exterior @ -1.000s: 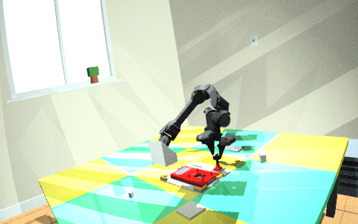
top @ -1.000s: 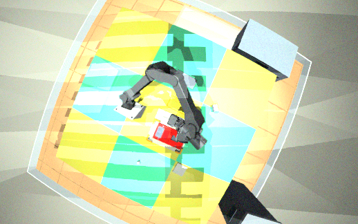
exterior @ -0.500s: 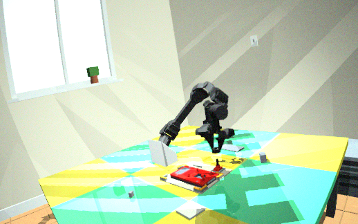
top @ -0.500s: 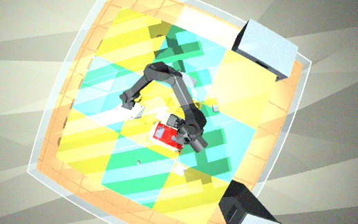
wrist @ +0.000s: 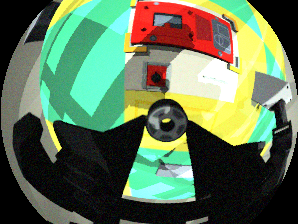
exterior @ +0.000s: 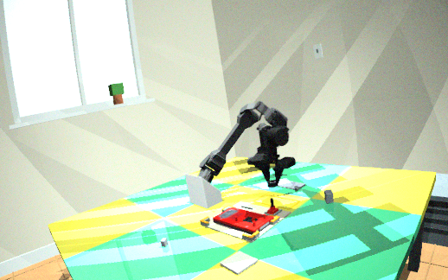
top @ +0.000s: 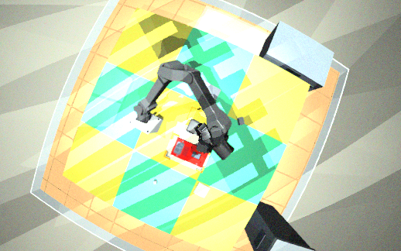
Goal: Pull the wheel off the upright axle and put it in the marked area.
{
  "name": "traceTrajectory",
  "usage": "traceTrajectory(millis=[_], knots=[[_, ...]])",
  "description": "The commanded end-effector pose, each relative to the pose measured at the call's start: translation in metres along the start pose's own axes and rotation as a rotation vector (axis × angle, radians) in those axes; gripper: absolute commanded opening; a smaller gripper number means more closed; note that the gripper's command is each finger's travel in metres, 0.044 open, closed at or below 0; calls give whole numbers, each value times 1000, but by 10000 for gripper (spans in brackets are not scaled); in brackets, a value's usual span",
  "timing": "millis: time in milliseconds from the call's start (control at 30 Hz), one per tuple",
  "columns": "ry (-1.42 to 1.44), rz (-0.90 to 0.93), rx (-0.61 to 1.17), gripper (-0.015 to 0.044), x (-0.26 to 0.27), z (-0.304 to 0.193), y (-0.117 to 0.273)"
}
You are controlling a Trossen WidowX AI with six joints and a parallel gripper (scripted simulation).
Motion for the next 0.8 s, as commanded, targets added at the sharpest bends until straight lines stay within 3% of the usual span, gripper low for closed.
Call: traceTrajectory(millis=[0, 767], knots=[[-7, -1, 3, 0, -12, -12, 1], [-4, -2, 5, 0, -53, -46, -4]])
Point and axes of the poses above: the point midway between the two fingers, 35 mm back from their tips, its own y axis back along the fingers, its own x axis across the jaws, z = x × y, the point moved 9 cm from there along y, back along the fingers, and after that the axes turned 14 degrees about -y, right-handed, at the moved point
